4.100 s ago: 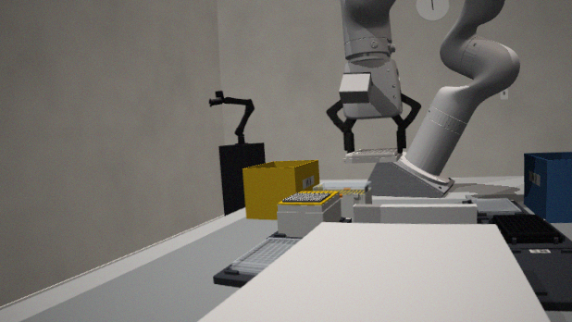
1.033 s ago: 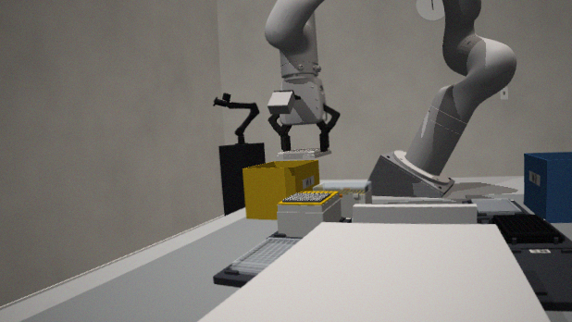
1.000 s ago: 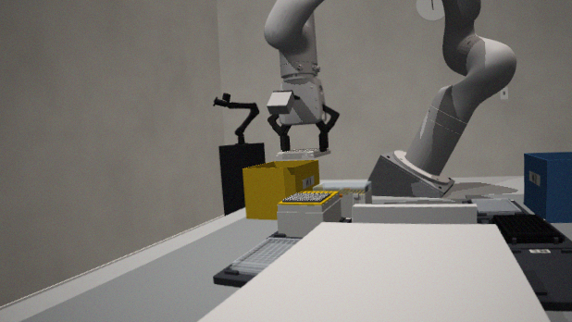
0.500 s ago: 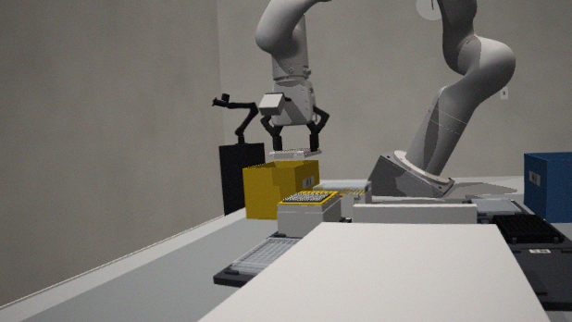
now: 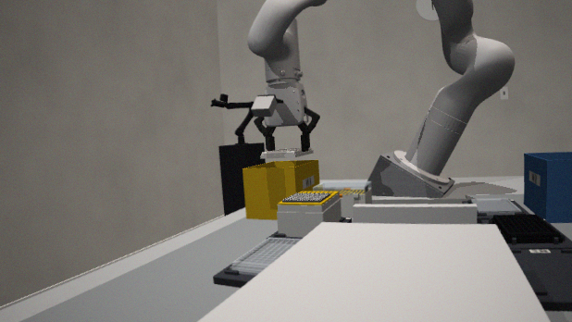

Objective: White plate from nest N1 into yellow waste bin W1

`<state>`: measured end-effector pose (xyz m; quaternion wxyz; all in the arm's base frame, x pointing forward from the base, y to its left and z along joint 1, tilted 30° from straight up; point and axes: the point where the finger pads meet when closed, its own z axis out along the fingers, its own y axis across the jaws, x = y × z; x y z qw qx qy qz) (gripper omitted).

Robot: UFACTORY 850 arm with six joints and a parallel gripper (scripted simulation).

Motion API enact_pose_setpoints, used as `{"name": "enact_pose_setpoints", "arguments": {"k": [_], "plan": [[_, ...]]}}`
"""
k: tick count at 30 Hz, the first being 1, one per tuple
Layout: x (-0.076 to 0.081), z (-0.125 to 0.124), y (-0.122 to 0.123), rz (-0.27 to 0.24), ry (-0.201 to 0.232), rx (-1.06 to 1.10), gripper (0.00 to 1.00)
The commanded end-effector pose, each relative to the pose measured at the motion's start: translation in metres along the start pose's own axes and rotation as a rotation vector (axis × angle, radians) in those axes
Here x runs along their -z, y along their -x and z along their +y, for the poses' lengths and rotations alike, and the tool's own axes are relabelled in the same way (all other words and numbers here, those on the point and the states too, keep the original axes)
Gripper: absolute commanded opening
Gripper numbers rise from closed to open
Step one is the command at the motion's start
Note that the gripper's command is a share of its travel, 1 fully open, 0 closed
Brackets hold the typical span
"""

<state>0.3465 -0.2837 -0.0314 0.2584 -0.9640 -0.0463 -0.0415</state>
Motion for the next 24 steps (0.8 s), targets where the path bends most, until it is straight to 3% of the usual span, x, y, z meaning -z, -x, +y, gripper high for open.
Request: {"name": "enact_pose_setpoints", "arguments": {"k": [1,8,24], "plan": [[0.001,0.008,0.005,0.001,0.001,0.0,0.0],[0.001,0.024,0.016,0.001,0.002,0.0,0.0],[0.001,0.024,0.016,0.001,0.002,0.0,0.0]]}}
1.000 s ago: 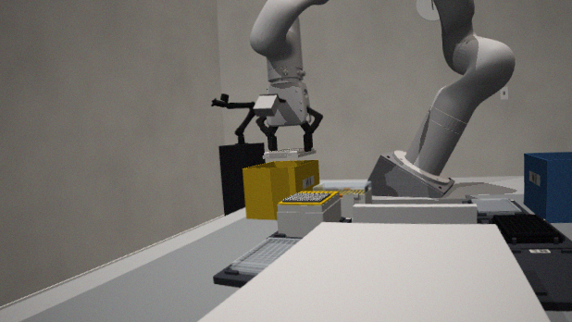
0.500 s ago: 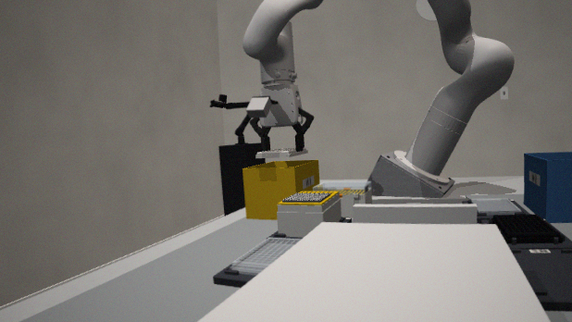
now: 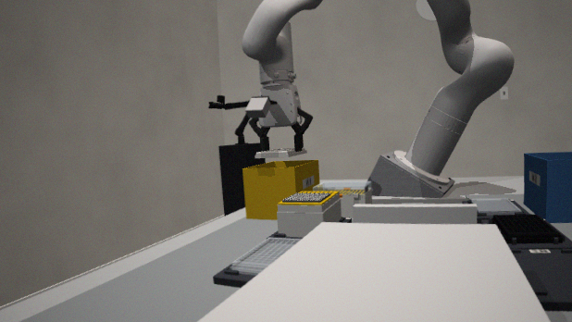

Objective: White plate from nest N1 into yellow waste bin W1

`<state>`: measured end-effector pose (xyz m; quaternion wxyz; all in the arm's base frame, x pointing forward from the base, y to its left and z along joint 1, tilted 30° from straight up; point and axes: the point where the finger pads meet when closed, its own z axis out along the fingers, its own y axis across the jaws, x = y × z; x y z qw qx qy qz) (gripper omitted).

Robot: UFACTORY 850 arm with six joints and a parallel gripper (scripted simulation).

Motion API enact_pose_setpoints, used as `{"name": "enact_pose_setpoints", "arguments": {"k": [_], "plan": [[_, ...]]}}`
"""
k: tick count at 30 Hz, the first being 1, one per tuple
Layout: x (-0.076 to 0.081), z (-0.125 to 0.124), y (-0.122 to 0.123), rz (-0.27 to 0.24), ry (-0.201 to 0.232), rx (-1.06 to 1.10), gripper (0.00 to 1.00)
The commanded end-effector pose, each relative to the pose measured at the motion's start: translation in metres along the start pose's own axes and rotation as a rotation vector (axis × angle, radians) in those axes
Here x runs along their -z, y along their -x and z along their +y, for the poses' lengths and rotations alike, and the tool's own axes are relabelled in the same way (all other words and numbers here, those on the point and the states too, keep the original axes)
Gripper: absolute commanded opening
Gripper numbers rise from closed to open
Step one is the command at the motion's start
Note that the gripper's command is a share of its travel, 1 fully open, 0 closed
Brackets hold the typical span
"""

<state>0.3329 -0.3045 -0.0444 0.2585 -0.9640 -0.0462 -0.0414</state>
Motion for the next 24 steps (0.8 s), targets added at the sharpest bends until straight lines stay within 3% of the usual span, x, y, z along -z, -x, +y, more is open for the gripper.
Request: {"name": "enact_pose_setpoints", "arguments": {"k": [1,5,6,24], "plan": [[0.0009,0.0007,-0.0005,0.001,0.002,0.0,0.0],[0.0009,0.0007,-0.0005,0.001,0.002,0.0,0.0],[0.0009,0.0007,-0.0005,0.001,0.002,0.0,1.0],[0.001,0.0008,-0.0005,0.001,0.002,0.0,1.0]]}}
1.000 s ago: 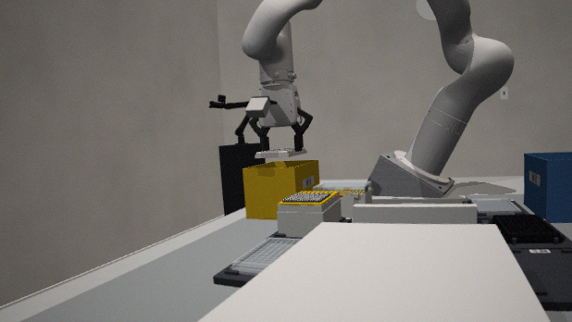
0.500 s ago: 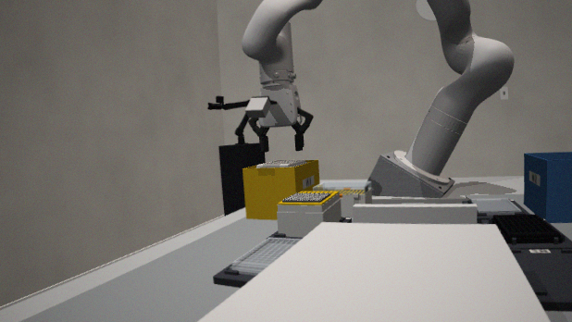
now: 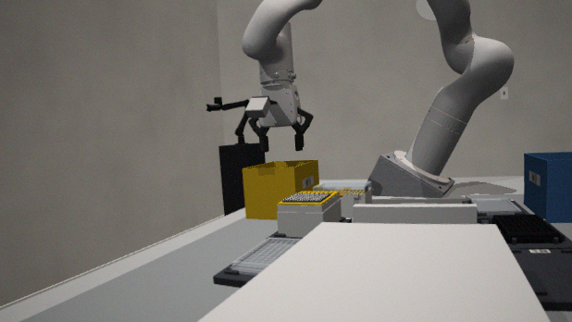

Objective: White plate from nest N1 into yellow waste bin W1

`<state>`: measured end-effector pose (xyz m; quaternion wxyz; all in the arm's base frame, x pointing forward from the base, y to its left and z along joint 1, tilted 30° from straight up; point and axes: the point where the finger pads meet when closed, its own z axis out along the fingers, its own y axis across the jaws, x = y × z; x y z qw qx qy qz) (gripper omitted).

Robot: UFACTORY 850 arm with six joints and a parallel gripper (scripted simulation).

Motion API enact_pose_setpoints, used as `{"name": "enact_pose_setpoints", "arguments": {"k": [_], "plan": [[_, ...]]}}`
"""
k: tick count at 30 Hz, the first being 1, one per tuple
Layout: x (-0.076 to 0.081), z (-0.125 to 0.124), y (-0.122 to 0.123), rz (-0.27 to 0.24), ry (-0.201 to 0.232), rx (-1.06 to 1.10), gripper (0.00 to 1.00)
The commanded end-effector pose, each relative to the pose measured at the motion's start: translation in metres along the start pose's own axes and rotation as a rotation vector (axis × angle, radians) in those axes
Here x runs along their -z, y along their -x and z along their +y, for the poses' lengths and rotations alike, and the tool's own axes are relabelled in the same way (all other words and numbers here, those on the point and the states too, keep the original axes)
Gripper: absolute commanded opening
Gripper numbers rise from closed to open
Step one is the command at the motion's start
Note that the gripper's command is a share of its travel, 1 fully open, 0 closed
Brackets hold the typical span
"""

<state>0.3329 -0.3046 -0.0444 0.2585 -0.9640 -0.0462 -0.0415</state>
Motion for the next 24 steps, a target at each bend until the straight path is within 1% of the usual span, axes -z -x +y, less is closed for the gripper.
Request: {"name": "enact_pose_setpoints", "arguments": {"k": [1,8,13,15,17,24], "plan": [[0.001,0.001,-0.001,0.001,0.002,0.0,1.0],[0.001,0.001,-0.001,0.001,0.002,0.0,1.0],[0.007,-0.022,-0.01,0.001,0.002,0.0,1.0],[0.007,-0.022,-0.01,0.001,0.002,0.0,1.0],[0.01,-0.031,-0.013,0.001,0.002,0.0,1.0],[0.01,-0.031,-0.013,0.001,0.002,0.0,1.0]]}}
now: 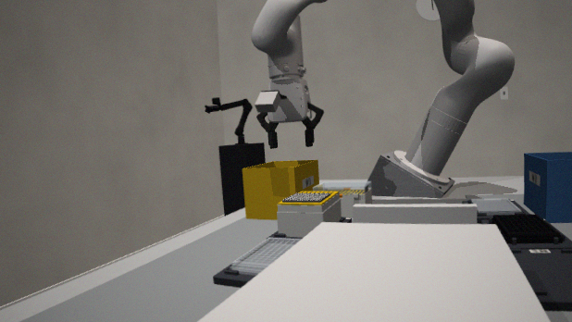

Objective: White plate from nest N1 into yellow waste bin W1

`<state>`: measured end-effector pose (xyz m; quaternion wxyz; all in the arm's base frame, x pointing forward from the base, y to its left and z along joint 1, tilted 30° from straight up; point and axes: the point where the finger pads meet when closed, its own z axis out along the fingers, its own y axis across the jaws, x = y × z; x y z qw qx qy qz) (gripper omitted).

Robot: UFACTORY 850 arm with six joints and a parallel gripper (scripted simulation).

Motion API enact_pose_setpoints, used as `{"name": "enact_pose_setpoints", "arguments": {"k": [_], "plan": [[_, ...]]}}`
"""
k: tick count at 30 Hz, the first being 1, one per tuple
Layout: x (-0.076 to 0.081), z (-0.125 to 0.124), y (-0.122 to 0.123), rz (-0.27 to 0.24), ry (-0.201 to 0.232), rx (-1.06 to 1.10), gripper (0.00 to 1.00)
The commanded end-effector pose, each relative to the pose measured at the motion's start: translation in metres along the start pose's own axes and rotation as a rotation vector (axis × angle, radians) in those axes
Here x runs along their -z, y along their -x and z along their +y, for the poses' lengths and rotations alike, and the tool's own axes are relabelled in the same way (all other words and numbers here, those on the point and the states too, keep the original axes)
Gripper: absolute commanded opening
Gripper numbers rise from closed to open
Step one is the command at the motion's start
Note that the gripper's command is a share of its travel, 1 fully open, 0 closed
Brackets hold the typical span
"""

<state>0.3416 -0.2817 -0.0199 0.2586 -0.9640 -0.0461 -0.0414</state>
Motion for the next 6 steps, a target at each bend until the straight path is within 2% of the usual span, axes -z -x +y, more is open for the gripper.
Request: {"name": "enact_pose_setpoints", "arguments": {"k": [1,6], "plan": [[0.001,0.0004,-0.0007,0.001,0.002,0.0,1.0],[0.001,0.0004,-0.0007,0.001,0.002,0.0,1.0]]}}
